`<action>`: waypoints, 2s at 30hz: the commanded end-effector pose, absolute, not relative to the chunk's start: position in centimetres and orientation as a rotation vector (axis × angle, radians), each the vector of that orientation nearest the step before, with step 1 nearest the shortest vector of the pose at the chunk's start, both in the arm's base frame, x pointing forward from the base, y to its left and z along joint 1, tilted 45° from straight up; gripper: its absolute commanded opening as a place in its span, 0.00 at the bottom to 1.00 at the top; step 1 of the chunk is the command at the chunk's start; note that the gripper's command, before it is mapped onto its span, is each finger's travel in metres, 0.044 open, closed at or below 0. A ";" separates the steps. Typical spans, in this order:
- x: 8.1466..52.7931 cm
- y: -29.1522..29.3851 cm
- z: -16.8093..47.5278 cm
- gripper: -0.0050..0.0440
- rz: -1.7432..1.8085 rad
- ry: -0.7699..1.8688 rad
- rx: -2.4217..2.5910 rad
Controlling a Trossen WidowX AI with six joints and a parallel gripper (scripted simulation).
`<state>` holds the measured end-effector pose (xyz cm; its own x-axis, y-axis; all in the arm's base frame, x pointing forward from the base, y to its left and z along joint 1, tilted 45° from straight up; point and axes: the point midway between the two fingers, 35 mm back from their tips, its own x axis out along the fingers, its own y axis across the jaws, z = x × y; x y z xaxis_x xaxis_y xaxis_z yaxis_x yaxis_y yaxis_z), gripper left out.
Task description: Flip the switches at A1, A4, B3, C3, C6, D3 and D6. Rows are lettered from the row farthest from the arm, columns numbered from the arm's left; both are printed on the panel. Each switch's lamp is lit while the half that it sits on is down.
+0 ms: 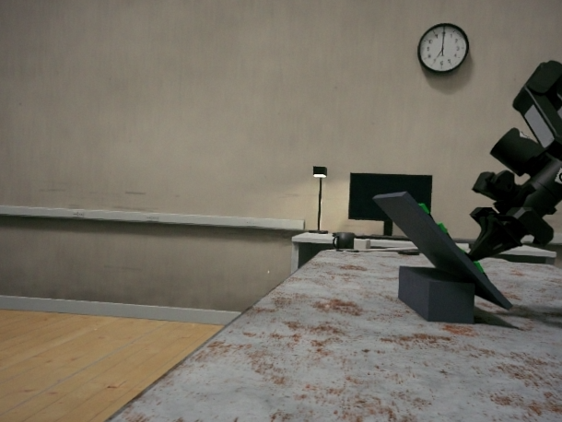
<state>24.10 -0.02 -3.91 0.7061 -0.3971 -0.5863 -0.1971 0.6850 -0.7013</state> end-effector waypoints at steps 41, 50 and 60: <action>23.3 0.8 -3.1 0.00 -0.124 0.798 -0.822; 22.9 2.1 -1.6 0.00 -0.126 0.755 -0.790; 21.6 2.6 -0.7 0.00 -0.122 0.746 -0.789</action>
